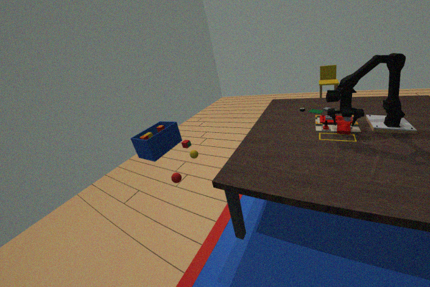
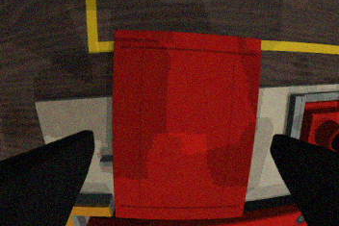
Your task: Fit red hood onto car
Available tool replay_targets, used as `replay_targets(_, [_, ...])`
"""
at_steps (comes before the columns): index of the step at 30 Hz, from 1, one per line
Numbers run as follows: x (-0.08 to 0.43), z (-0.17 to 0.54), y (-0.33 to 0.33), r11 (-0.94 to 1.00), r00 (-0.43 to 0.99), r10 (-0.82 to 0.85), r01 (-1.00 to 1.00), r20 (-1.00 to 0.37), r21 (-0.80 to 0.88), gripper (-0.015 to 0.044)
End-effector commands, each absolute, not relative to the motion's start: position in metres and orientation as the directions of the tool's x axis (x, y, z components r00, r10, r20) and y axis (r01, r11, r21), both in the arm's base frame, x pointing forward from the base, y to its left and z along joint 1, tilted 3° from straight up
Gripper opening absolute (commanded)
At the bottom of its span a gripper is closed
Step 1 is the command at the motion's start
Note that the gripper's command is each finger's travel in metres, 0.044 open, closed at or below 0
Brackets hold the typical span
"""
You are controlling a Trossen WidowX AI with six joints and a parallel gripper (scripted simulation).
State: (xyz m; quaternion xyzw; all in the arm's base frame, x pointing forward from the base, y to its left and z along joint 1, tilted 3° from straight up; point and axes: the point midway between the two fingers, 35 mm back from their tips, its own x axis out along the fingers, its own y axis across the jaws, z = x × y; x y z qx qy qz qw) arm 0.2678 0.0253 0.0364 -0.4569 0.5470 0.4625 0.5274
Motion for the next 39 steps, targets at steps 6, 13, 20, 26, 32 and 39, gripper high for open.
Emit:
replay_targets(6, [0.267,0.031,0.024,0.157,-0.027,-0.017,-0.987,-0.999,0.024,0.0440])
replay_targets(13, [0.267,0.028,0.024,0.157,-0.027,-0.017,-0.987,-0.999,0.024,0.0440])
replay_targets(20, [0.267,0.024,0.024,0.157,-0.027,-0.017,-0.987,-0.999,0.024,0.0440])
replay_targets(26, [0.267,0.021,0.024,0.157,-0.027,-0.017,-0.987,-0.999,0.024,0.0440])
replay_targets(32, [0.267,0.018,0.024,0.157,-0.027,-0.017,-0.987,-0.999,0.024,0.0440])
replay_targets(39, [0.267,0.020,0.025,0.155,-0.026,-0.012,-0.988,-1.000,0.024,0.0315])
